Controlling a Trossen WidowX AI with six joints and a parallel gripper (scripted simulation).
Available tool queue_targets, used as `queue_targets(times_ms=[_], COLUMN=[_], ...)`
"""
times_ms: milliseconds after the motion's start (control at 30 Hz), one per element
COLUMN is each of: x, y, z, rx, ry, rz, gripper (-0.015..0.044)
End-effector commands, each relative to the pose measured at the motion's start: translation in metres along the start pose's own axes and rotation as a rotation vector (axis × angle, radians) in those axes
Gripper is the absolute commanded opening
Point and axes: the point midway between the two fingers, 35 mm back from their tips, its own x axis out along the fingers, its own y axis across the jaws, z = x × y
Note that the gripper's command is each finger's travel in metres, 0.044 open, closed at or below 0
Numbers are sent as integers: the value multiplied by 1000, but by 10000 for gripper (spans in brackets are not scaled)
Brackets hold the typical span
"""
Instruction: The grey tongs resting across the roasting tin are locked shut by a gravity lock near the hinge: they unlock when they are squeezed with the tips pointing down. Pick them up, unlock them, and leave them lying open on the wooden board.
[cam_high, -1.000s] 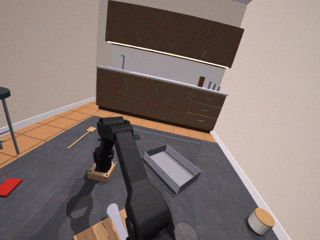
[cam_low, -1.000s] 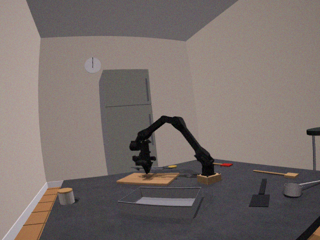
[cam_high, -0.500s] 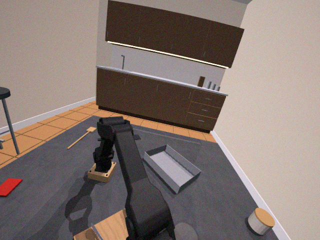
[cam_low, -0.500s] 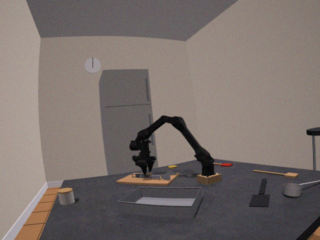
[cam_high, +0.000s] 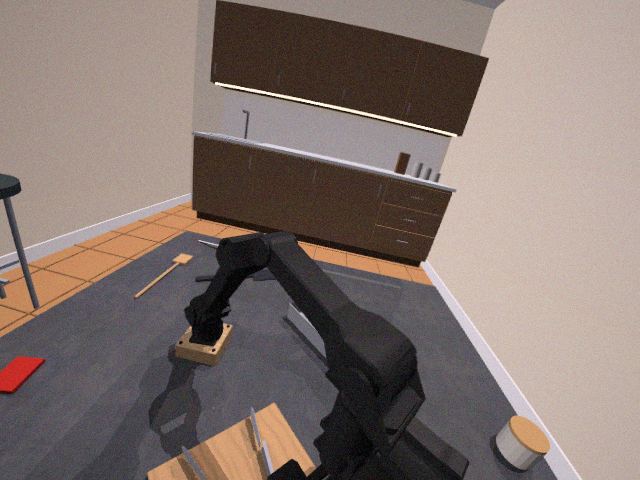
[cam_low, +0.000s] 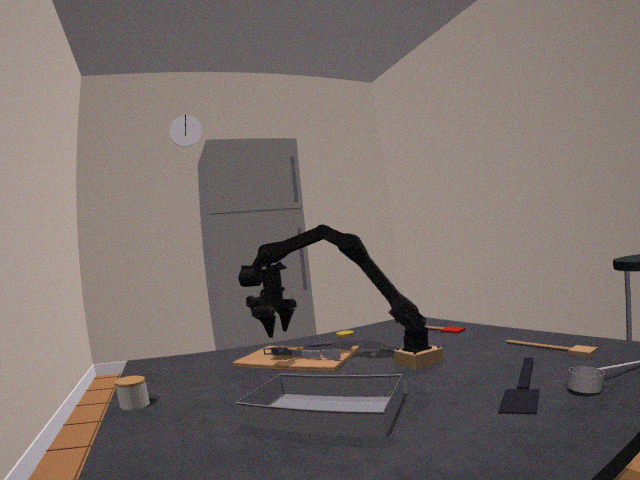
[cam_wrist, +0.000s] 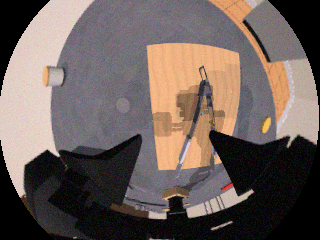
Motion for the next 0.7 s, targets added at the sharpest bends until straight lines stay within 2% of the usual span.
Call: queue_targets(times_ms=[0,100,667], x=[-40,-53,-53], y=[57,74,74], z=[-9,-14,-14], rx=[-6,-2,-2], ry=[5,8,8], rz=[6,6,6], gripper=[440,440,440])
